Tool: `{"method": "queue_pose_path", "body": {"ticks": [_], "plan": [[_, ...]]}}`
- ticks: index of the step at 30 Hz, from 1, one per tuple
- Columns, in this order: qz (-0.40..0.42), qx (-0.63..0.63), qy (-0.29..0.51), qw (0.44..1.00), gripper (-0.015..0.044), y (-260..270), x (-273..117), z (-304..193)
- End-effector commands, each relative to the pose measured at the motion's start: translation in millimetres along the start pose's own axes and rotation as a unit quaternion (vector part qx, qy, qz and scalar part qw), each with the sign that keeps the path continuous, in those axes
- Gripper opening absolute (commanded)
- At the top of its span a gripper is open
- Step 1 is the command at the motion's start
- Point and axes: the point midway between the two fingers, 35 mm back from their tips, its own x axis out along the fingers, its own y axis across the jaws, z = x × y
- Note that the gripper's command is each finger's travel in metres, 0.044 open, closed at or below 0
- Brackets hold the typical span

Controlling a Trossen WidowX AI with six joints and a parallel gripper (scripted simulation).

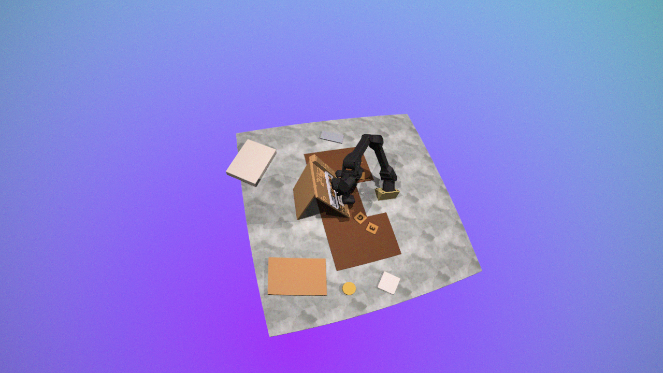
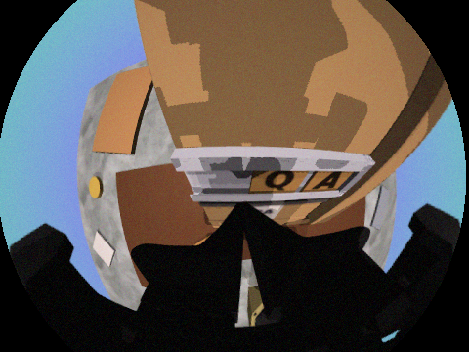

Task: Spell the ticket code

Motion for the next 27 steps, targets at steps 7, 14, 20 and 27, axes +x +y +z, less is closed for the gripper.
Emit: {"method": "queue_pose_path", "body": {"ticks": [7, 14, 20, 27], "plan": [[-0.008, 0.014, 0.035, 0.999, 0.0000, -2, 0, 1], [-0.008, 0.014, 0.035, 0.999, 0.0000, -1, 4, 4], [-0.008, 0.014, 0.035, 0.999, 0.0000, -1, 6, 6], [-0.008, 0.014, 0.035, 0.999, 0.0000, -2, 8, 9]]}}
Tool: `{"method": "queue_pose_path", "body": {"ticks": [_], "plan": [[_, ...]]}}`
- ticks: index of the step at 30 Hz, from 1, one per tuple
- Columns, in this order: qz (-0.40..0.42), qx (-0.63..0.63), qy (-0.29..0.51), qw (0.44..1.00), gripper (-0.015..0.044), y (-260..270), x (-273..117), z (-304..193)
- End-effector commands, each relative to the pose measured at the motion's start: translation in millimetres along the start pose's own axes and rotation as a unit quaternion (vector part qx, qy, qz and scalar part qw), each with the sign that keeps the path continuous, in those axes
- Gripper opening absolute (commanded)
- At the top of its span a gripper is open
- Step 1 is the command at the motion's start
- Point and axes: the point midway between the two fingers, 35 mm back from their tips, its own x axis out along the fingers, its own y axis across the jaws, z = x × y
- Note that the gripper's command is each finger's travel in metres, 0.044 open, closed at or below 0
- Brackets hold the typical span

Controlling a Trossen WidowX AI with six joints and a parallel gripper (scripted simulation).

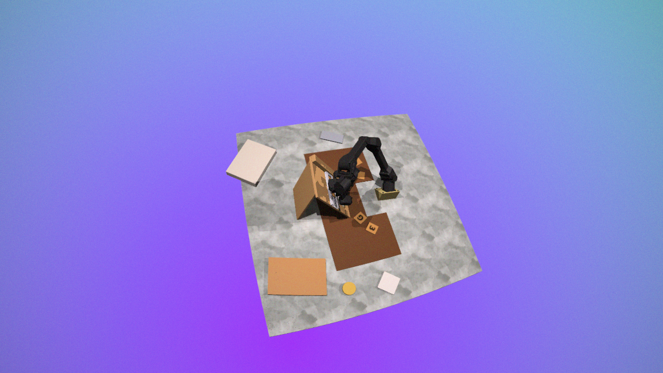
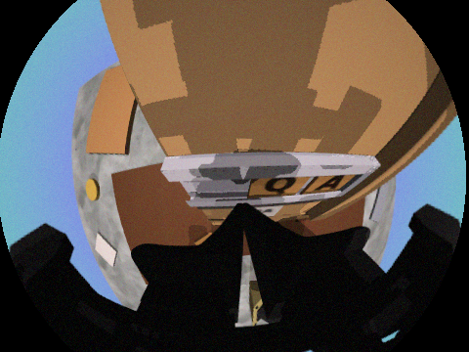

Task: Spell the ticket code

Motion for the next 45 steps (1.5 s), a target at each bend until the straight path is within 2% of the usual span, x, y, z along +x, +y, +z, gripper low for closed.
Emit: {"method": "queue_pose_path", "body": {"ticks": [1, 45], "plan": [[0.000, 0.000, -0.002, 1.000, 0.0000, 0, 1, 3], [0.000, 0.000, -0.003, 1.000, 0.0000, -3, 13, 13]]}}
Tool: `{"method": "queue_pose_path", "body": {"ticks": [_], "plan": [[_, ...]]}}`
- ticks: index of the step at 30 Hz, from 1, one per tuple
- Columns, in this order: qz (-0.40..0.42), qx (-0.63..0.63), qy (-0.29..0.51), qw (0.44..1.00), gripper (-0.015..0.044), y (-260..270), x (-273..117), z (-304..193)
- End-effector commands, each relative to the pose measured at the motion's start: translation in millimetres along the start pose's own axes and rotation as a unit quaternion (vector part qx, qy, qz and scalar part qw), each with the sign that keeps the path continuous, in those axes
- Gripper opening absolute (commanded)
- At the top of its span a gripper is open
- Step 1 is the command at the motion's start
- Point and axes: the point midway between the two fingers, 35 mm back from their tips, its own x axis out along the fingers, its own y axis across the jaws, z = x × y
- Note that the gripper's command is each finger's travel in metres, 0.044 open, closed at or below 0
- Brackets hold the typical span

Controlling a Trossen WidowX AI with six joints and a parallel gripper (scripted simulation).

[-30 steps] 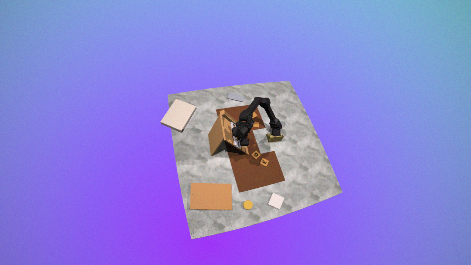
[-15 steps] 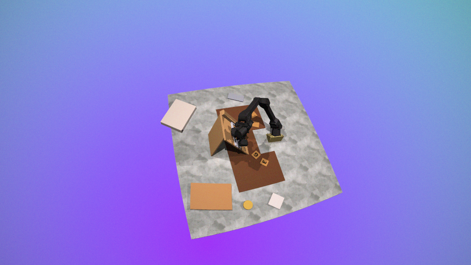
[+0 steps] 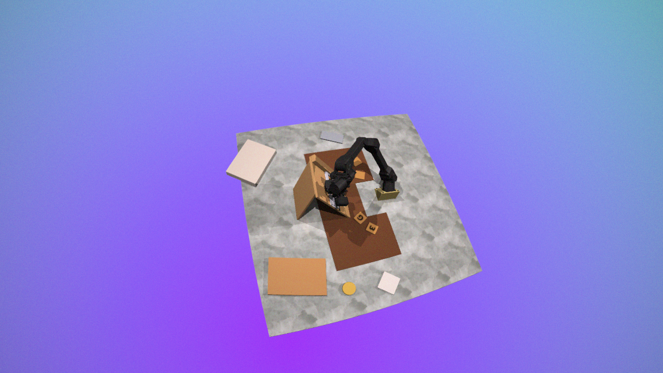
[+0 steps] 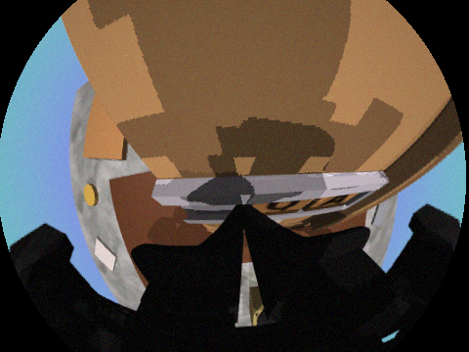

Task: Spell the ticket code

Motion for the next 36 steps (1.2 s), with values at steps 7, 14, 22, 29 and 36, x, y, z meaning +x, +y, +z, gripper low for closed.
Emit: {"method": "queue_pose_path", "body": {"ticks": [7, 14, 22, 29, 36], "plan": [[-0.001, -0.001, -0.002, 1.000, 0.0000, -4, -1, 0], [-0.001, -0.001, -0.002, 1.000, 0.0000, -6, -1, 0], [-0.001, -0.001, -0.002, 1.000, 0.0000, -9, -1, 0], [-0.001, -0.001, -0.002, 1.000, 0.0000, -11, -1, 0], [-0.001, -0.001, -0.002, 1.000, 0.0000, -14, -1, 1]]}}
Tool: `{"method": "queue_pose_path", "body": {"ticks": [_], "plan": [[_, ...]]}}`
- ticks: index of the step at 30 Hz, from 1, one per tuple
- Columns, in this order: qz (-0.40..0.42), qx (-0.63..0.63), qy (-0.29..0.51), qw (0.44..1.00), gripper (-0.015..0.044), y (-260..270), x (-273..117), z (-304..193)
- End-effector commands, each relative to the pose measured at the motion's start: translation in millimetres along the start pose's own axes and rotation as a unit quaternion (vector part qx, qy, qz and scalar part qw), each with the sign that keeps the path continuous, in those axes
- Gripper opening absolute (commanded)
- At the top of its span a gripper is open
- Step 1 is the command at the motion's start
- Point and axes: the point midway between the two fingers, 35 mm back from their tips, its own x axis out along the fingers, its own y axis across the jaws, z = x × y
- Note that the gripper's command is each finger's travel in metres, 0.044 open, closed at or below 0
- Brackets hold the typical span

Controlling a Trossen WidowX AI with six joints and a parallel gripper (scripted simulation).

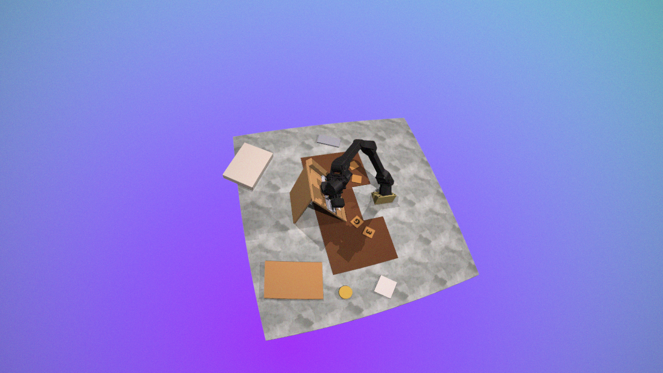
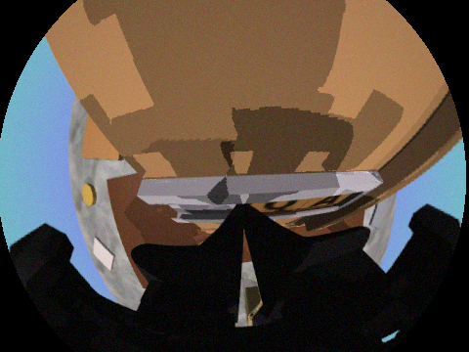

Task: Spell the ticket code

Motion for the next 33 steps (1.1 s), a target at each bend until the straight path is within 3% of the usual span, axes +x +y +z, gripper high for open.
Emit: {"method": "queue_pose_path", "body": {"ticks": [1, 33], "plan": [[-0.001, -0.001, -0.002, 1.000, 0.0000, -2, 0, 1], [-0.001, -0.001, -0.002, 1.000, 0.0000, 0, -23, -19]]}}
